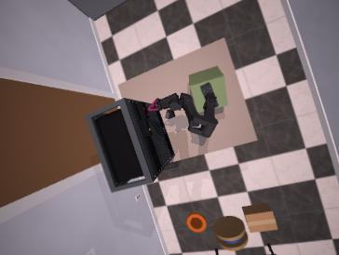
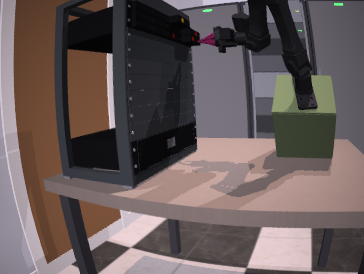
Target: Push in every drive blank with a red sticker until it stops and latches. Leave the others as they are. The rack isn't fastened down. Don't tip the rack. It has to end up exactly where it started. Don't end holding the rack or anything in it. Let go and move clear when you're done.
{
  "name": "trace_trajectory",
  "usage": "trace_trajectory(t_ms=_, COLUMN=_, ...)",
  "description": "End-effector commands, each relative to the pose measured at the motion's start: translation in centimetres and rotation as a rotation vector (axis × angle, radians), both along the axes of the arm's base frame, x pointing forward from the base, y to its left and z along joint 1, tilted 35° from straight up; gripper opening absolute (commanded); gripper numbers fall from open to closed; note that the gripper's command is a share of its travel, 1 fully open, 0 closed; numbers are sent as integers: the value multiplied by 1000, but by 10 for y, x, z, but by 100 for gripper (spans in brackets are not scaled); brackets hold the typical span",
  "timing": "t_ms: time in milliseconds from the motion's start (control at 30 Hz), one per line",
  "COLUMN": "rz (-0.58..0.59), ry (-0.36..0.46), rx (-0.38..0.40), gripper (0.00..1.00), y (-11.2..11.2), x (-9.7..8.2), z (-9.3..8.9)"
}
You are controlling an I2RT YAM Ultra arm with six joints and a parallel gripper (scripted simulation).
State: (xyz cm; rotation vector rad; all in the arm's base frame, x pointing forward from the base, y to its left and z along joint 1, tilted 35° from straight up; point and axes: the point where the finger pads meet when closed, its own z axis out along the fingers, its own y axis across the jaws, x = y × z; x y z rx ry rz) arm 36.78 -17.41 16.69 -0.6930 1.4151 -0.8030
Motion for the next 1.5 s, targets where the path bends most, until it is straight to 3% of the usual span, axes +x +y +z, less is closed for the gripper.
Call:
trace_trajectory(t_ms=0, rz=-34, ry=-14, rx=-7, gripper=0, y=-10, x=0, z=9)
trace_trajectory(t_ms=367, rz=-29, ry=-25, rx=-16, gripper=0, y=-16, x=0, z=21)
trace_trajectory(t_ms=433, rz=-28, ry=-2, rx=6, gripper=0, y=-14, x=-2, z=9)
trace_trajectory(t_ms=833, rz=-30, ry=-2, rx=5, gripper=0, y=-14, x=-1, z=10)
trace_trajectory(t_ms=1100, rz=-17, ry=2, rx=5, gripper=0, y=-10, x=15, z=7)
trace_trajectory(t_ms=1133, rz=-29, ry=-17, rx=-9, gripper=0, y=-13, x=12, z=16)
trace_trajectory(t_ms=1400, rz=-27, ry=-15, rx=-7, gripper=0, y=-13, x=13, z=15)
trace_trajectory(t_ms=1467, rz=-20, ry=2, rx=6, gripper=0, y=-12, x=17, z=7)
